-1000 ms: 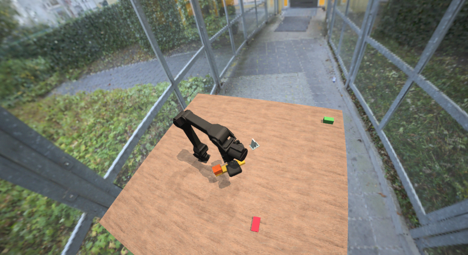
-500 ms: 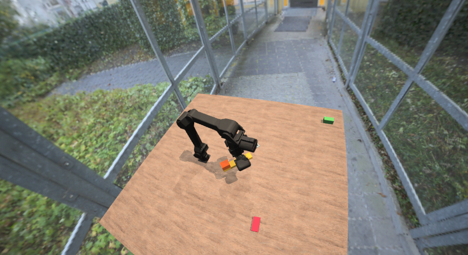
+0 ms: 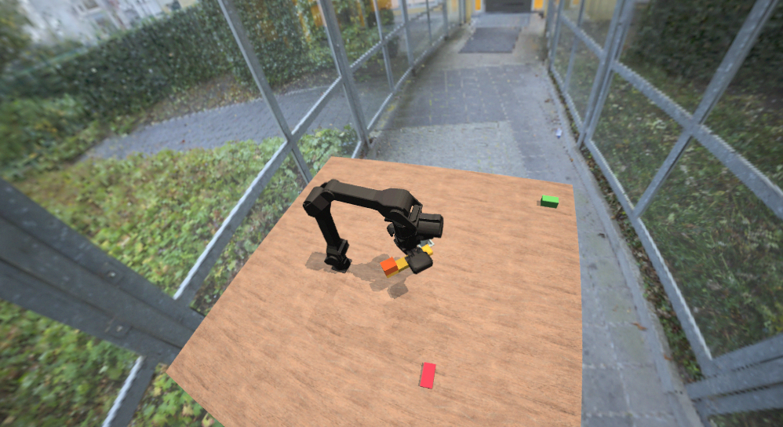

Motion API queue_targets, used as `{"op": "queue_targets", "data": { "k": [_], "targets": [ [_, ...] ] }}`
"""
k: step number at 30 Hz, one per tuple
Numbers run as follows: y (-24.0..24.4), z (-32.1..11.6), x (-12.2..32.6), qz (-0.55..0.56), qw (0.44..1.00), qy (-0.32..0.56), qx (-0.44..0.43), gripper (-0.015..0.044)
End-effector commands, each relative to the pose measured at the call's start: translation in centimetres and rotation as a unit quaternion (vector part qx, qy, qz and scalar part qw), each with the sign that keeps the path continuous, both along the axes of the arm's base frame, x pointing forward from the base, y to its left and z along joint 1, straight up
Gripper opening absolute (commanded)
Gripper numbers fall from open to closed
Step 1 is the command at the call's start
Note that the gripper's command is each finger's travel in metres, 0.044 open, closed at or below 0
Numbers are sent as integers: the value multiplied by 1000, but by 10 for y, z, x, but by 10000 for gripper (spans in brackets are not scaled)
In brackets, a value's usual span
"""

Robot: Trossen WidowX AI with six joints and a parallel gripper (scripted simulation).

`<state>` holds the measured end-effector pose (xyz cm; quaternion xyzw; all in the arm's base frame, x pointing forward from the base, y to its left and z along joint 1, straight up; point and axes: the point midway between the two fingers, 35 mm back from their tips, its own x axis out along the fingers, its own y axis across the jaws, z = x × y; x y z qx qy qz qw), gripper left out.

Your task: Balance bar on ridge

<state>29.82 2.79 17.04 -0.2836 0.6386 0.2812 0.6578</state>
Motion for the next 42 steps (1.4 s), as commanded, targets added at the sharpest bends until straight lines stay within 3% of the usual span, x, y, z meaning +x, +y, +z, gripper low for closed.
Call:
{"op": "queue_targets", "data": {
  "k": [1,42],
  "targets": [
    [14,1,7,3,1000,-1,-2,0],
    [163,-3,14,41,999,-1,4,0]
  ]
}}
